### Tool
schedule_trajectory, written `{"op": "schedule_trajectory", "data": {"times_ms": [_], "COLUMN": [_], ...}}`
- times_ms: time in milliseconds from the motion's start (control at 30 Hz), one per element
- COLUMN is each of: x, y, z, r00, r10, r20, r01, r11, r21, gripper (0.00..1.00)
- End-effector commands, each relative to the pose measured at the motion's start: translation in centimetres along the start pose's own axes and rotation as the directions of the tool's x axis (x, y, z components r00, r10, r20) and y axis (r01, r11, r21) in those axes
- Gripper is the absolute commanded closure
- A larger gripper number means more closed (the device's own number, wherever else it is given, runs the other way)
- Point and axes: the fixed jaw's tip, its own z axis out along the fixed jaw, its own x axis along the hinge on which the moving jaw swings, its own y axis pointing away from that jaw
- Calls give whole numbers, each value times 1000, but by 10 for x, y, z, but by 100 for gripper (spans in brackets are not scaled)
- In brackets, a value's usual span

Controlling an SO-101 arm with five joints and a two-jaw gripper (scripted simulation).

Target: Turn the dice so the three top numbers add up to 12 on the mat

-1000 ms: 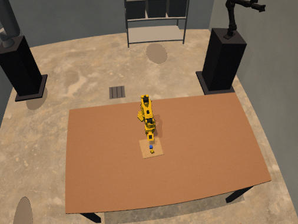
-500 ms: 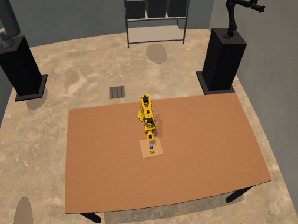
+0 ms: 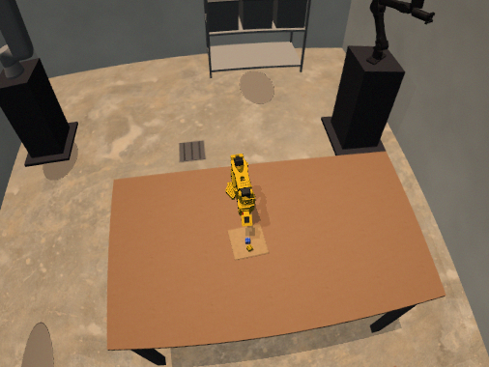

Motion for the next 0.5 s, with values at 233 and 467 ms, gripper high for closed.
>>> {"op": "schedule_trajectory", "data": {"times_ms": [233, 467], "x": [-4, -10], "y": [2, 3], "z": [-17, -18], "r00": [999, 999], "r10": [-1, 2], "r20": [48, 48], "r01": [1, -1], "r11": [1000, 1000], "r21": [-8, -8], "gripper": [100, 100]}}
